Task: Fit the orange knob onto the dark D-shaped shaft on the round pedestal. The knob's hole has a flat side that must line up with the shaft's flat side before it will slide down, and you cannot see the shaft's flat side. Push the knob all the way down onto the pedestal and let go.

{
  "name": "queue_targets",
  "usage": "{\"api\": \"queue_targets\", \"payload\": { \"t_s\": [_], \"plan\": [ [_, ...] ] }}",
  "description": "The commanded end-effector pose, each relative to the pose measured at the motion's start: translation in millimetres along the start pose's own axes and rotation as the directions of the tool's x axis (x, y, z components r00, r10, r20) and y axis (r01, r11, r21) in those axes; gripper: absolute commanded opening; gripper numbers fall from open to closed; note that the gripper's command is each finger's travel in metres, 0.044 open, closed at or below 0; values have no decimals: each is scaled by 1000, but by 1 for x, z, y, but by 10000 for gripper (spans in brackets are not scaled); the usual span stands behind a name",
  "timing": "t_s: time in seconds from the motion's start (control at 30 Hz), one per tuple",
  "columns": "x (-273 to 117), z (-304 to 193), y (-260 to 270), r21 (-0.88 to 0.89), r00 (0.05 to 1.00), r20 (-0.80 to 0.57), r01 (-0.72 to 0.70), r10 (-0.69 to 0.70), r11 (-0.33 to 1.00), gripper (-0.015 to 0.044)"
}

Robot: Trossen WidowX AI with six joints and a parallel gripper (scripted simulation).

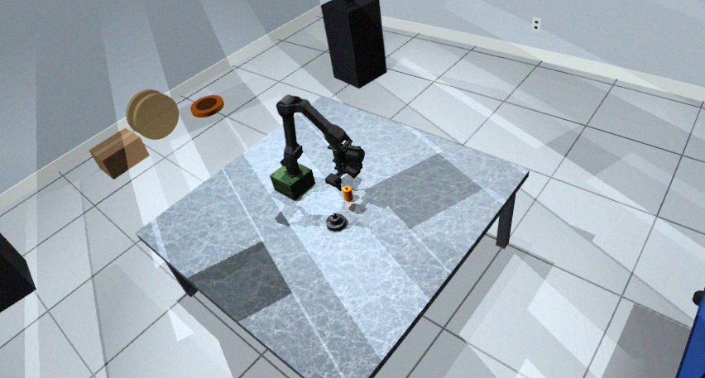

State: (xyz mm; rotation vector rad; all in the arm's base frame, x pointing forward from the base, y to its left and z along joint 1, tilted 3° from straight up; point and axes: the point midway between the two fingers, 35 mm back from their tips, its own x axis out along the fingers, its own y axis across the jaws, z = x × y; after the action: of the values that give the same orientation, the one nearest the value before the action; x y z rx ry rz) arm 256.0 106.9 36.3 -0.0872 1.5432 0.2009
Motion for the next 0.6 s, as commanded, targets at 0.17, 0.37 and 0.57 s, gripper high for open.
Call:
{"api": "queue_targets", "payload": {
  "t_s": [0.17, 0.37, 0.57],
  "plan": [
    [15, -2, -1, 7, 1000, -15, 6, -6, 1000, 440],
    [24, -2, -1, 7, 1000, -15, 6, -6, 1000, 440],
    [34, -1, -1, 7, 1000, -15, 6, -6, 1000, 440]
  ]
}}
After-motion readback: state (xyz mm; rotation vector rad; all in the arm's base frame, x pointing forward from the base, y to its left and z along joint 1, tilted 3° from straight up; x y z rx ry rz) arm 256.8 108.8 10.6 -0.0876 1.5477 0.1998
